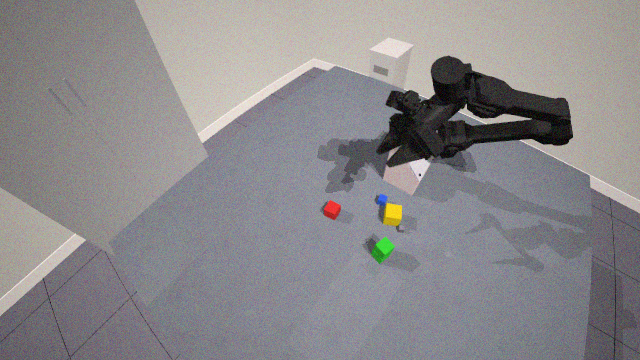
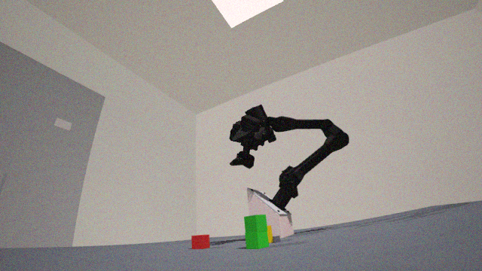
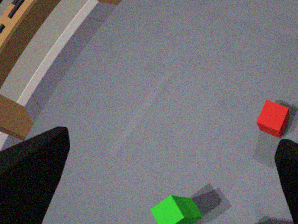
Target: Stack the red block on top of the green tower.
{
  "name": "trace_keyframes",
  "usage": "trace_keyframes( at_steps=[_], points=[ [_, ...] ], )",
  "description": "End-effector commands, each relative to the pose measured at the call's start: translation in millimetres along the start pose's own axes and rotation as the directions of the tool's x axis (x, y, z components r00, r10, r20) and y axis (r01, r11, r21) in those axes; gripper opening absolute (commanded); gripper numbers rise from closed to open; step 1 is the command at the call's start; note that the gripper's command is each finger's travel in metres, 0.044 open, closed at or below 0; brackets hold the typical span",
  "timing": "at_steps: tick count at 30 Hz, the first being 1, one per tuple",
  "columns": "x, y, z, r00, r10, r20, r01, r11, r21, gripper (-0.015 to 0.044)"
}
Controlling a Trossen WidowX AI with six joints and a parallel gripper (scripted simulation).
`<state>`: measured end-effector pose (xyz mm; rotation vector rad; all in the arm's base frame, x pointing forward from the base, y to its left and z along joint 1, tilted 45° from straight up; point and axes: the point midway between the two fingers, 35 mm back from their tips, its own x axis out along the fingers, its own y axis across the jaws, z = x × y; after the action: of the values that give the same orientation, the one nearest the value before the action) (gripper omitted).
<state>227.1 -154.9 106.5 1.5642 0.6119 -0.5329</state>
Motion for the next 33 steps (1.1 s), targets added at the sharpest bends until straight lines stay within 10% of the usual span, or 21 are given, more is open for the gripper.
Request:
trace_keyframes(
  at_steps=[1,33],
  points=[
    [10.2,0.8,5.6,0.998,-0.051,-0.047,0.046,0.993,-0.105,0.0440],
    [123.2,-43.8,16.2,0.788,-0.416,-0.454,-0.105,0.636,-0.765,0.0440]
  ],
)
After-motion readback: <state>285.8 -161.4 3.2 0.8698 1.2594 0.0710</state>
